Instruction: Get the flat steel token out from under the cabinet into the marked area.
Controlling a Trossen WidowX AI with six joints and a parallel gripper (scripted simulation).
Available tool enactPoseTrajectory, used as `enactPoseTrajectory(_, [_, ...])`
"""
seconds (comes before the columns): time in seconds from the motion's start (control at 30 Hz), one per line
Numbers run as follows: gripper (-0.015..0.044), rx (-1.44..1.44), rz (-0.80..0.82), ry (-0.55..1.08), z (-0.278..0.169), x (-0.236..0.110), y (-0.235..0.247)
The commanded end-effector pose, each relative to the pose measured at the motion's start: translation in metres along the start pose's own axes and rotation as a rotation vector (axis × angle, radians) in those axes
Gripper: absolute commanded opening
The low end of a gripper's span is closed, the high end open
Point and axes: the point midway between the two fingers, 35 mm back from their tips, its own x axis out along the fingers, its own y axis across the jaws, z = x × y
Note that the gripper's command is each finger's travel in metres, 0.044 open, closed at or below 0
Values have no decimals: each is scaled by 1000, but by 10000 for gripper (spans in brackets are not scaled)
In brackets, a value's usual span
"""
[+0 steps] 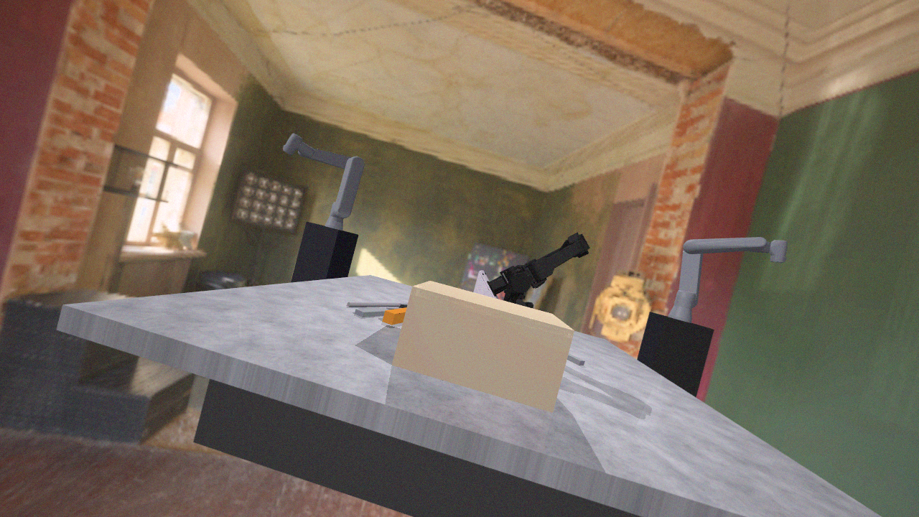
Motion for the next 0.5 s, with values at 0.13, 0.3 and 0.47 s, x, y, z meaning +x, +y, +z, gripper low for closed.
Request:
enactPoseTrajectory(0.13, [0,-70,-1,-3,1,-1,1])
enactPoseTrajectory(0.3, [0,-110,-1,-2,1,-1,1])
enactPoseTrajectory(0.47, [0,-149,-1,-2,1,-1,2])
